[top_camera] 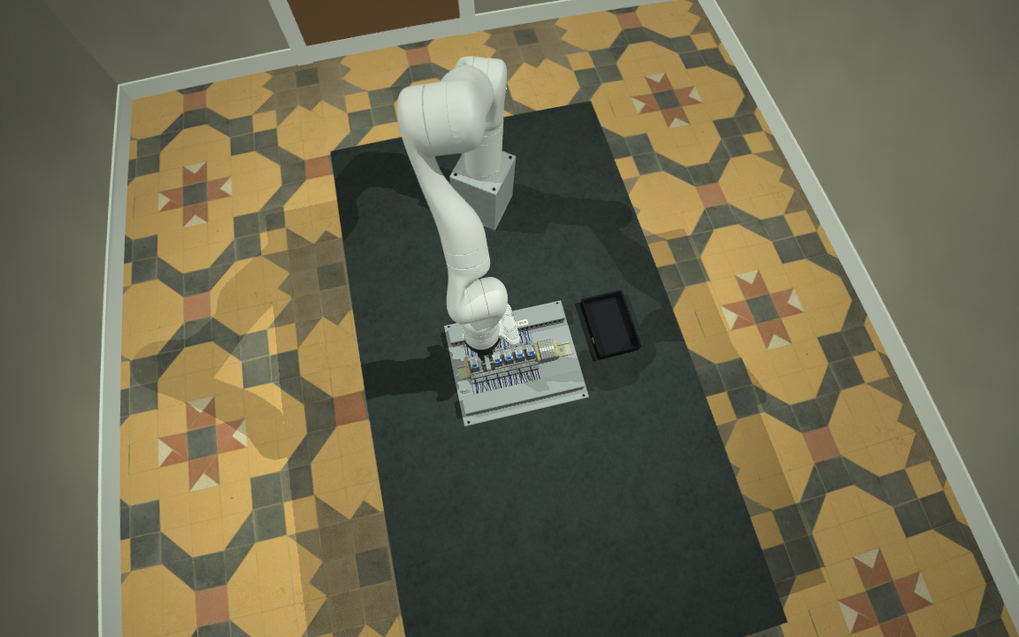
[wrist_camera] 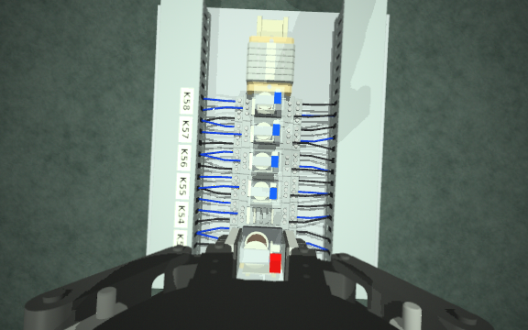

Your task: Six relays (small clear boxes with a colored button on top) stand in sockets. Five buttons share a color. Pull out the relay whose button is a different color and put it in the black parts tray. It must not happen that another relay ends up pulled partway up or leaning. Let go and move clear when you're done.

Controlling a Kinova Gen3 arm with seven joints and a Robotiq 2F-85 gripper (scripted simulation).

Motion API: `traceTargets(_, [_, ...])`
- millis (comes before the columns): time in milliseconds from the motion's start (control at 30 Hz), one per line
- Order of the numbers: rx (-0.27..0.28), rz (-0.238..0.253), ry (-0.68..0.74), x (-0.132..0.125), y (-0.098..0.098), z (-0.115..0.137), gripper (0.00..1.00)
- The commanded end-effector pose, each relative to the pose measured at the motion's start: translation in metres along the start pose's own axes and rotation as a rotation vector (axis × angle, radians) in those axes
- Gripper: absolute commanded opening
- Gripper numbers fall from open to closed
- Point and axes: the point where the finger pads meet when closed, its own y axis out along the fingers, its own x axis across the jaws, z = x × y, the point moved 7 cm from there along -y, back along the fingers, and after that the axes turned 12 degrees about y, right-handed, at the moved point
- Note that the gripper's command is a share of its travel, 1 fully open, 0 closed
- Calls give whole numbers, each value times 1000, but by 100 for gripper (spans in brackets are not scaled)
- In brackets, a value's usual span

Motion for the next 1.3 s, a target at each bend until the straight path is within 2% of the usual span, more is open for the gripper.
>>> traceTargets(0, [0,-2,0,1,-1,0,0])
traceTargets(1267, [0,-2,0,0,-1,4,0])
